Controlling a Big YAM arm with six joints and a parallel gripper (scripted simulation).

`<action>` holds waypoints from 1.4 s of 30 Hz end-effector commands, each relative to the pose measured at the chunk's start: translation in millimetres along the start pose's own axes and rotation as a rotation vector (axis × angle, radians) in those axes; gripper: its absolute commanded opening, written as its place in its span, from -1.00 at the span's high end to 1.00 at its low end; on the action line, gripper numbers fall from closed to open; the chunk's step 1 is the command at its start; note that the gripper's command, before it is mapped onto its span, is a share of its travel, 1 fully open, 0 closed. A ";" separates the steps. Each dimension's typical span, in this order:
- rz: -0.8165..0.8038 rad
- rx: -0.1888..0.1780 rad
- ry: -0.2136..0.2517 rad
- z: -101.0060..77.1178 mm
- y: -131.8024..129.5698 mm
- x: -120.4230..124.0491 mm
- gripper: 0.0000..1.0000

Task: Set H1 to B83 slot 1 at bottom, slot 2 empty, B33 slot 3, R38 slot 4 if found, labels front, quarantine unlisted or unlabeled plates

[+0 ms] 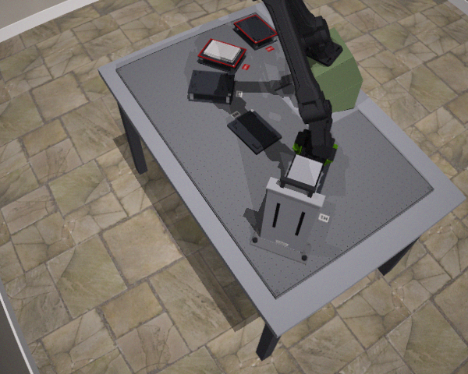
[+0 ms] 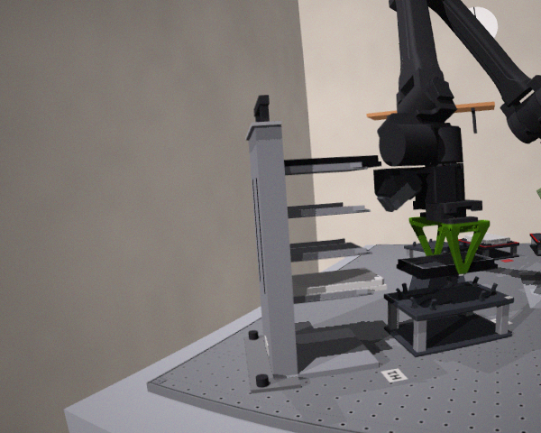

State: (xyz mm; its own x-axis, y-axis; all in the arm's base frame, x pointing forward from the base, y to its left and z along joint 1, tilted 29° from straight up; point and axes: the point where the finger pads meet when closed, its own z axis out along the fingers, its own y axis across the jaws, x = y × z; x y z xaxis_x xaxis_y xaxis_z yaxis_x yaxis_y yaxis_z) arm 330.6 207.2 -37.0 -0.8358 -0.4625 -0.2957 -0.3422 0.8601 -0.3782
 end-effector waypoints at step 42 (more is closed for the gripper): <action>0.023 -0.019 -0.047 -84.4 5.9 -19.7 -0.72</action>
State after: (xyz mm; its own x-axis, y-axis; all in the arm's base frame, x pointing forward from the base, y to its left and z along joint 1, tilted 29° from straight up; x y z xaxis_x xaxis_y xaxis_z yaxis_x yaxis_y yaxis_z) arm 305.5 223.4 20.7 -0.8299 -0.4683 -0.3033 -0.3474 0.8591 -0.3758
